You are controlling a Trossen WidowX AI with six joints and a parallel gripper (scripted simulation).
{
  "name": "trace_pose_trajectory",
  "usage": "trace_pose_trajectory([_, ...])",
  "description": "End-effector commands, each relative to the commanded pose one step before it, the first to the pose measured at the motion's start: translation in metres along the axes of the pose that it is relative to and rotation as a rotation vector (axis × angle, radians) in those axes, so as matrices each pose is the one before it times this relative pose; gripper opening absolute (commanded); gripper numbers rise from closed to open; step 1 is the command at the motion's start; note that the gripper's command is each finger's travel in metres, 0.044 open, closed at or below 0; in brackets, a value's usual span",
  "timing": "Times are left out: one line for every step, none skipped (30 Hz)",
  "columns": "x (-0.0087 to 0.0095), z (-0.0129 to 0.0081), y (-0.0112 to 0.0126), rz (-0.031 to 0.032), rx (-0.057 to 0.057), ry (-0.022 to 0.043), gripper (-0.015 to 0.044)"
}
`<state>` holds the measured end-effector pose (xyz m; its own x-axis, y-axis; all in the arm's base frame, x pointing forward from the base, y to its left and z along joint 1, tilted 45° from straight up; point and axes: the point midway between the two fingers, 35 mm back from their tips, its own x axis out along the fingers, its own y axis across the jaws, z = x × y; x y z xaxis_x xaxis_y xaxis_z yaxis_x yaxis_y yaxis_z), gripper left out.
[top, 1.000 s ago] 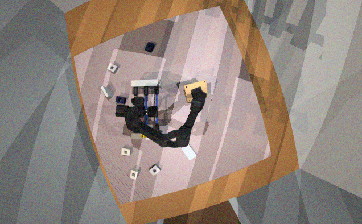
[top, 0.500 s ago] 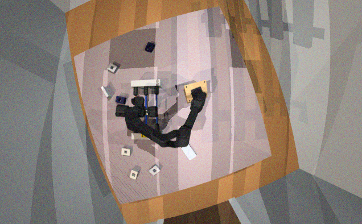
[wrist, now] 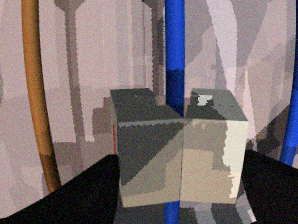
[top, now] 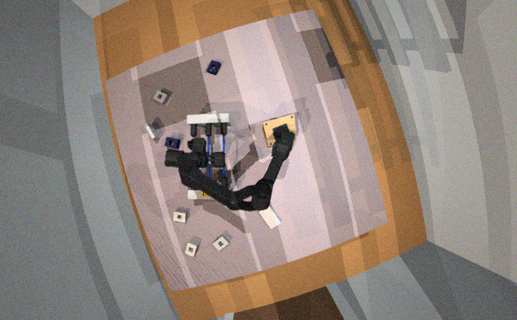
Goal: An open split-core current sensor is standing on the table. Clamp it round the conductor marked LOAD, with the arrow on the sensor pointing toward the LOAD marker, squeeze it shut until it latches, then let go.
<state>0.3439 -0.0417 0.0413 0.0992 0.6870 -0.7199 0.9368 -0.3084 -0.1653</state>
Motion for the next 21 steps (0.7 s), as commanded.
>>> trace_pose_trajectory([-0.00104, 0.00073, 0.00003, 0.0013, 0.0012, 0.00014, 0.0262])
trace_pose_trajectory([0.0, 0.0, 0.0, 0.0, 0.0, 0.0, 0.0289])
trace_pose_trajectory([0.0, 0.0, 0.0, 0.0, 0.0, 0.0, 0.0315])
trace_pose_trajectory([0.0, 0.0, 0.0, 0.0, 0.0, 0.0, 0.0341])
trace_pose_trajectory([0.0, 0.0, 0.0, 0.0, 0.0, 0.0, 0.0368])
trace_pose_trajectory([0.0, 0.0, 0.0, 0.0, 0.0, 0.0, 0.0394])
trace_pose_trajectory([0.0, 0.0, 0.0, 0.0, 0.0, 0.0, 0.042])
trace_pose_trajectory([0.0, 0.0, 0.0, 0.0, 0.0, 0.0, 0.044])
trace_pose_trajectory([0.0, 0.0, 0.0, 0.0, 0.0, 0.0, 0.044])
trace_pose_trajectory([0.0, 0.0, 0.0, 0.0, 0.0, 0.0, 0.044])
trace_pose_trajectory([0.0, 0.0, 0.0, 0.0, 0.0, 0.0, 0.044])
trace_pose_trajectory([0.0, 0.0, 0.0, 0.0, 0.0, 0.0, 0.044])
trace_pose_trajectory([0.0, 0.0, 0.0, 0.0, 0.0, 0.0, 0.044])
trace_pose_trajectory([0.0, 0.0, 0.0, 0.0, 0.0, 0.0, 0.044])
trace_pose_trajectory([0.0, 0.0, 0.0, 0.0, 0.0, 0.0, 0.044])
trace_pose_trajectory([0.00307, 0.00004, 0.00019, 0.00038, 0.0002, 0.00033, 0.044])
trace_pose_trajectory([0.00918, 0.00009, 0.00035, 0.00103, 0.0006, 0.00118, 0.044])
trace_pose_trajectory([0.01365, 0.00005, -0.00006, 0.00119, 0.0009, 0.00233, 0.044])
trace_pose_trajectory([0.00901, -0.00001, -0.00044, 0.00055, 0.0005, 0.00191, 0.044])
trace_pose_trajectory([0.00298, -0.00001, -0.00022, 0.00014, 0.0002, 0.0007, 0.044])
trace_pose_trajectory([0.0, 0.0, 0.0, 0.0, 0.0, 0.0, 0.044])
